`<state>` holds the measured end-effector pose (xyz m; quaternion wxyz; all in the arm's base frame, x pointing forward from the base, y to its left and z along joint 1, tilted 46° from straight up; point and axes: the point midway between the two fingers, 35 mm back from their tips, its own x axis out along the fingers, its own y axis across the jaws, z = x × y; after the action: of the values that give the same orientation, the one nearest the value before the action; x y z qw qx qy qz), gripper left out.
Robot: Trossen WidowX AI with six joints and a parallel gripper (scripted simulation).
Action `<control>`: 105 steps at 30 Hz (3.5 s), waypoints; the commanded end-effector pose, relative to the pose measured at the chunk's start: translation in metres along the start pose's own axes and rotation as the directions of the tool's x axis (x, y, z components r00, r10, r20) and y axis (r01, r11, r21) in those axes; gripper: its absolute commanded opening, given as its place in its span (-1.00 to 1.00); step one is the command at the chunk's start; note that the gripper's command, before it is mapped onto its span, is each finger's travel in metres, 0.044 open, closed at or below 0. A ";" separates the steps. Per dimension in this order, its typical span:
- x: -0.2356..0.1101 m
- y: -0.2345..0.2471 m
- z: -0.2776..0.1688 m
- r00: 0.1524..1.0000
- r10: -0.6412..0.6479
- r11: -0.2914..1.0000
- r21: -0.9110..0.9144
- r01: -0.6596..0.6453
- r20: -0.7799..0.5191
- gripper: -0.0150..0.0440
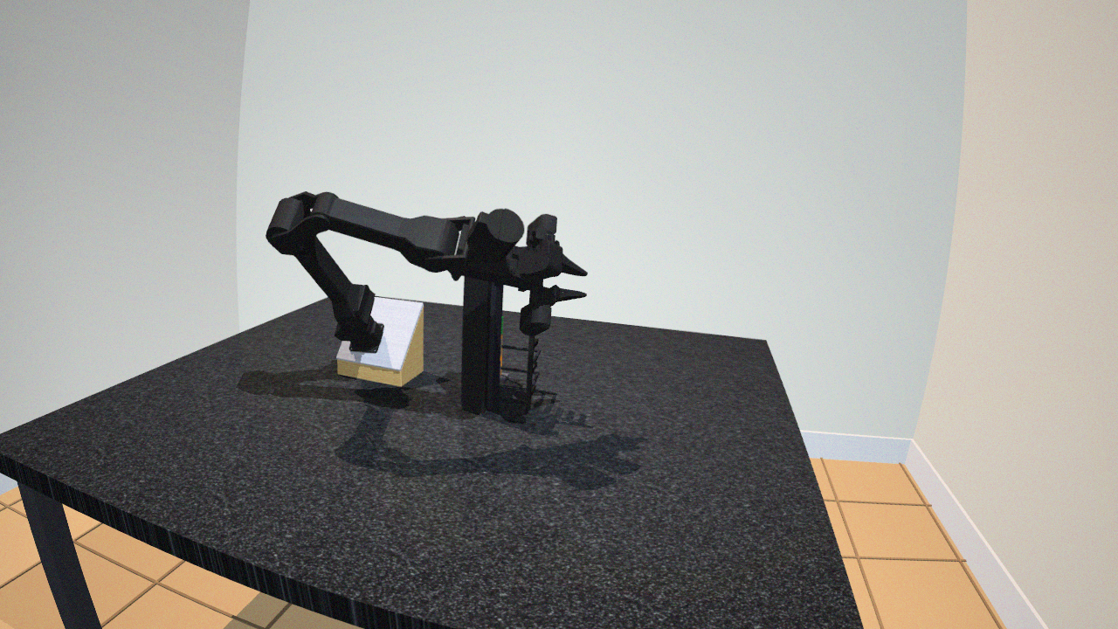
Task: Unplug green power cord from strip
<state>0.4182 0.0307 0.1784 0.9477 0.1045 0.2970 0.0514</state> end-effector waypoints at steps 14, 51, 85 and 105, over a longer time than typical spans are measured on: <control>0.038 0.112 -0.099 0.926 -0.144 0.791 -0.603 -0.104 -0.349 0.05; -0.019 0.040 -0.235 0.229 -0.848 0.084 -0.547 -0.833 -0.478 0.05; -0.036 0.015 -0.215 0.228 -0.849 0.084 -0.547 -0.833 -0.477 0.05; -0.035 0.014 -0.217 0.229 -0.848 0.085 -0.548 -0.832 -0.479 -0.49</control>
<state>0.2648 0.0749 0.0273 0.2625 -0.6345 0.6723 0.2764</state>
